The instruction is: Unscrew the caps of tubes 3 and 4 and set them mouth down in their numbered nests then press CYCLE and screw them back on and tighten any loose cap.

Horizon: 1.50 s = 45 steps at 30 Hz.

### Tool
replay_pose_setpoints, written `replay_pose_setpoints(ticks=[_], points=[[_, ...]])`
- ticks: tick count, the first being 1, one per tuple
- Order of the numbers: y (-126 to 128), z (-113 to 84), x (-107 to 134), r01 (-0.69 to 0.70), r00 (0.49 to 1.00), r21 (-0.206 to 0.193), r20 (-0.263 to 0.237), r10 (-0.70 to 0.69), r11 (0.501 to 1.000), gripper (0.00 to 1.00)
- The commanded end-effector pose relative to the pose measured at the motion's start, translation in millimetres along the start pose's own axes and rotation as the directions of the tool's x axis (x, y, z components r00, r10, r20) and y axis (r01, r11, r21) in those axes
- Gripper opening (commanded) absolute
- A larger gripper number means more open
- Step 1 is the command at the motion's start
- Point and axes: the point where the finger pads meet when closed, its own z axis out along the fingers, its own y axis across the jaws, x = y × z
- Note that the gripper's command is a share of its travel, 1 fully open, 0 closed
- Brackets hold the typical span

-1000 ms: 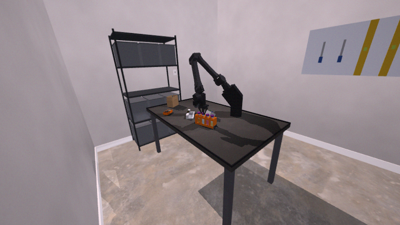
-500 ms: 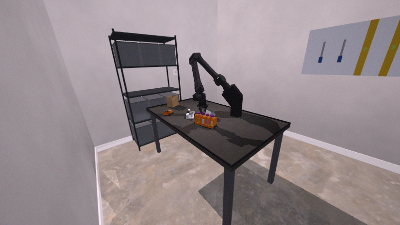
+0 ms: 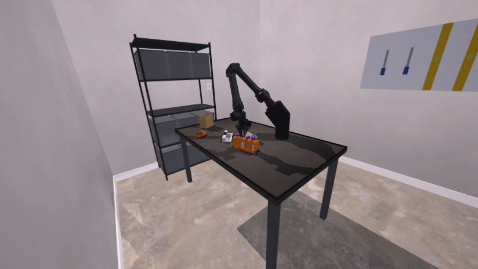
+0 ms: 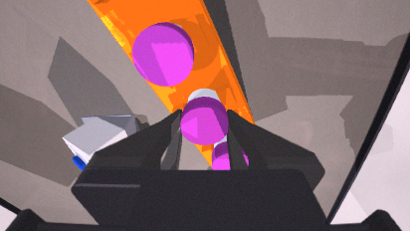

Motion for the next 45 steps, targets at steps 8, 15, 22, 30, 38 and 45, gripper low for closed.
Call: replay_pose_setpoints(ticks=[8,15,22,30,38,45], points=[[-14.6,-8.8,-0.6,0.316,0.949,0.033,0.005,-0.316,0.948,0.00],[-7.8,-3.9,-1.8,0.317,0.948,0.017,0.003,-0.317,0.948,0.49],[-7.8,-3.9,-1.8,0.317,0.948,0.017,0.003,-0.317,0.948,0.49],[-11.9,-14.6,-3.8,-0.016,1.000,0.027,0.015,0.016,1.000,0.49],[-8.5,-13.3,-5.6,-0.412,0.911,0.012,0.017,0.412,0.911,0.49],[-9.2,-14.7,-4.6,-0.627,0.779,0.008,0.020,0.626,0.779,0.49]])
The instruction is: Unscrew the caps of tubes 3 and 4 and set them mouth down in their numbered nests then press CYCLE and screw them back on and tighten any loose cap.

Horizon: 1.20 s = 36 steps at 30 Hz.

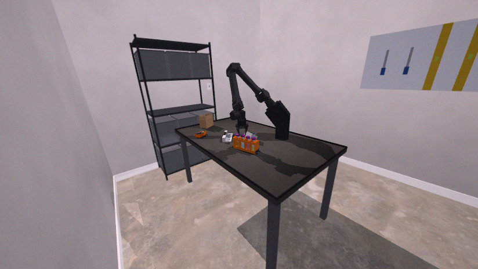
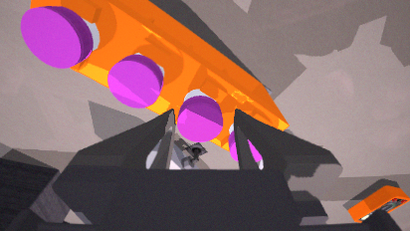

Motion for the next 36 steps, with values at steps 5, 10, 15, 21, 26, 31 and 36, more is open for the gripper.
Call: replay_pose_setpoints(ticks=[5,10,15,21,26,31,36], points=[[-1.2,-11.5,-4.3,-0.404,0.915,0.005,0.005,0.404,0.915,0.49],[6.2,-6.5,2.3,-0.559,0.829,0.003,-0.012,0.559,0.829,0.49],[0.7,-7.9,-1.9,-0.699,0.715,0.005,-0.001,0.699,0.715,0.49],[5.3,-9.2,1.4,-0.695,0.719,0.004,-0.004,0.695,0.719,0.49],[5.6,-8.7,3.7,-0.697,0.717,0.005,-0.007,0.697,0.717,0.49],[-0.1,-5.1,0.1,-0.701,0.713,0.005,0.000,0.701,0.713,0.00],[-0.1,-5.1,0.1,-0.701,0.713,0.005,0.000,0.701,0.713,0.00]])
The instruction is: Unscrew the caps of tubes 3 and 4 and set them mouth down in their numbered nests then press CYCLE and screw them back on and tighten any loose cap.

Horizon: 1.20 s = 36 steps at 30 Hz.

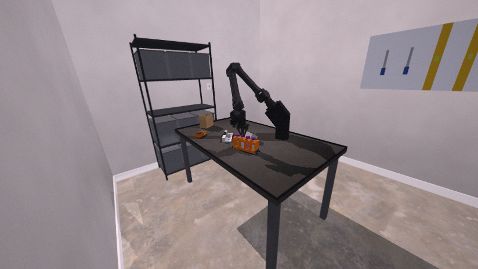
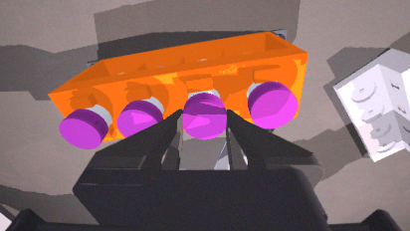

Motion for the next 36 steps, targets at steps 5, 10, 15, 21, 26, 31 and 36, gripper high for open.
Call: replay_pose_setpoints(ticks=[5,10,15,21,26,31,36], points=[[-0.3,-3.7,-3.5,-0.006,1.000,0.002,0.006,0.006,1.000,0.00],[2.8,-14.1,1.0,0.001,1.000,0.000,0.009,-0.001,1.000,0.00],[2.8,-29.0,1.2,0.001,1.000,0.000,0.009,-0.001,1.000,0.00],[2.5,-41.3,-0.3,-0.001,1.000,-0.001,0.011,0.001,1.000,0.00],[-31.6,-38.8,12.7,-0.271,0.963,0.006,-0.009,0.271,0.963,0.00],[-55.0,-38.9,17.4,-0.510,0.860,0.001,0.007,0.510,0.860,0.00],[-78.5,-39.2,25.0,-0.695,0.719,-0.002,0.011,0.695,0.719,0.00]])
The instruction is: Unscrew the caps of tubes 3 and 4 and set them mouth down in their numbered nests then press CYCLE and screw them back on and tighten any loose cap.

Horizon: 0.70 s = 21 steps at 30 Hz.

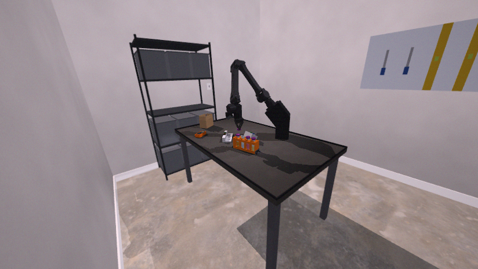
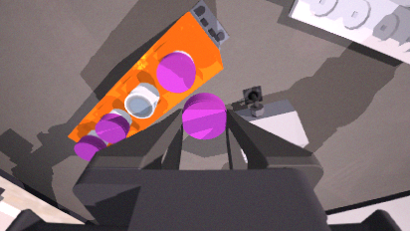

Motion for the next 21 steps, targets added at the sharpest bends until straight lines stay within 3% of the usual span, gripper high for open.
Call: replay_pose_setpoints(ticks=[1,13,15,21], points=[[-23.2,-0.5,-5.6,-0.277,0.961,-0.001,0.010,0.277,0.961,0.00],[-122.4,-1.9,-20.4,-0.264,0.965,0.009,0.003,0.264,0.965,0.00],[-122.4,-1.9,-20.4,-0.264,0.965,0.009,0.003,0.264,0.965,0.00],[-171.9,-4.4,-33.2,-0.263,0.965,0.010,0.006,0.263,0.965,0.00]])
